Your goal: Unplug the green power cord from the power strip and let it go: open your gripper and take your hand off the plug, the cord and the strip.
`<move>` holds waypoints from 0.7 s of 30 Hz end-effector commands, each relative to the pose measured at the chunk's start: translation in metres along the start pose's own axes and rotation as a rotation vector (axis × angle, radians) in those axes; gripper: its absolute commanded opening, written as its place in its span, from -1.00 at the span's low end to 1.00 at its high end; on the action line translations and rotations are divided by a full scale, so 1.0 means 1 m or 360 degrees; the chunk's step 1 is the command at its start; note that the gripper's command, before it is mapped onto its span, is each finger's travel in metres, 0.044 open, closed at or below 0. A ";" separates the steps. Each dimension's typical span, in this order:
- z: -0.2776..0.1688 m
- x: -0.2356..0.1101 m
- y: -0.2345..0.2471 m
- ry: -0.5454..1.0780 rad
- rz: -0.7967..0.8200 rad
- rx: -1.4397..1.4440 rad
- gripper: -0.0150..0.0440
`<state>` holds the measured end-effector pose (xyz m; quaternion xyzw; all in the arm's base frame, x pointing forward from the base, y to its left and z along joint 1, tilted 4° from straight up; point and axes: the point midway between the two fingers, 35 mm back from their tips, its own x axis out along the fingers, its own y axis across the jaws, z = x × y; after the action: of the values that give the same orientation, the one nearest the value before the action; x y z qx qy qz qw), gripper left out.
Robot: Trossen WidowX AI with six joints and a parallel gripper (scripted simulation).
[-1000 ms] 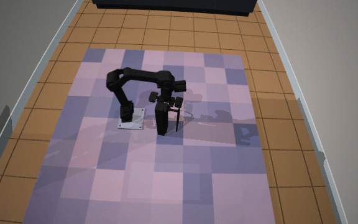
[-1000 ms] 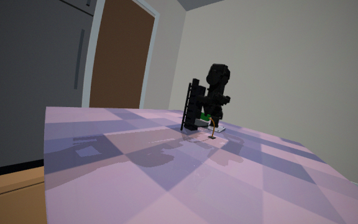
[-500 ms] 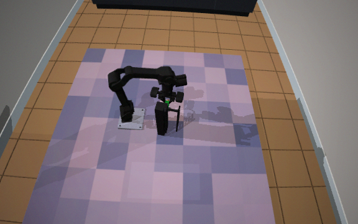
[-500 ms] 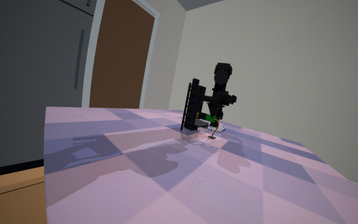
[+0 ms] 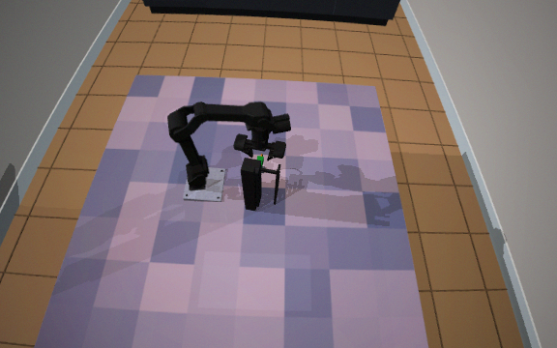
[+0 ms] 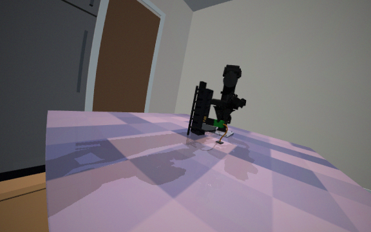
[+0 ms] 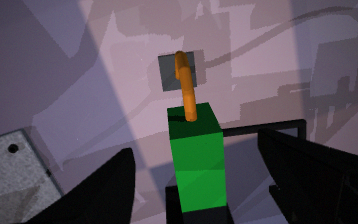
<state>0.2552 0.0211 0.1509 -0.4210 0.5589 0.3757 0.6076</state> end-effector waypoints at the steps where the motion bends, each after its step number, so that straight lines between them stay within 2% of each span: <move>1: 0.007 -0.002 -0.001 -0.0006 -0.0001 -0.0006 0.84; 3: 0.020 -0.005 -0.001 -0.0008 0.0000 -0.0006 1.00; 7: 0.058 -0.012 0.000 -0.0013 0.0000 -0.0006 1.00; 21: 0.060 -0.013 0.000 -0.0014 0.0000 -0.0006 1.00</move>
<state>0.2754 0.0779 0.1655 -0.4210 0.5528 0.3804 0.6103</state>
